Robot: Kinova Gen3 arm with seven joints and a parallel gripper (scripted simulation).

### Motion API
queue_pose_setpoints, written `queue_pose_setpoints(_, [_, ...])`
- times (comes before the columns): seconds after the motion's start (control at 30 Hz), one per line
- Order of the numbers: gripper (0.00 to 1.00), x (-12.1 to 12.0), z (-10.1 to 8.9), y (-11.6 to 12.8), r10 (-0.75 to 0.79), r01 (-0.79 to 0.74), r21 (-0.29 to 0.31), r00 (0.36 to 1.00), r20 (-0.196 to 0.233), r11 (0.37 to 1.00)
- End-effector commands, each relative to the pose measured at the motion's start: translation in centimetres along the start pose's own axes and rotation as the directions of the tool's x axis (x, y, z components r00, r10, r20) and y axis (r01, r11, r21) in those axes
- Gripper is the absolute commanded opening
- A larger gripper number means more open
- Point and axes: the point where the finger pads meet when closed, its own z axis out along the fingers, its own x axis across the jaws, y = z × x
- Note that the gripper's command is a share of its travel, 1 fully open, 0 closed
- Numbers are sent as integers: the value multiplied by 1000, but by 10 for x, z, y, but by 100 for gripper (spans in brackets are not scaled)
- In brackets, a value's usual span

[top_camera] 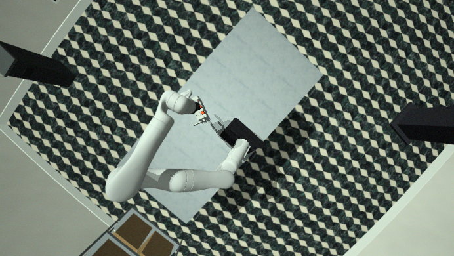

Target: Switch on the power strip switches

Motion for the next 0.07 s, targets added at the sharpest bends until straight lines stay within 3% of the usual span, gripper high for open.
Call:
queue_pose_setpoints(0.0, [100,0,-1,0,0,0,2,1000,0,1000])
queue_pose_setpoints(0.03, [100,0,-1,0,0,0,2,1000,0,1000])
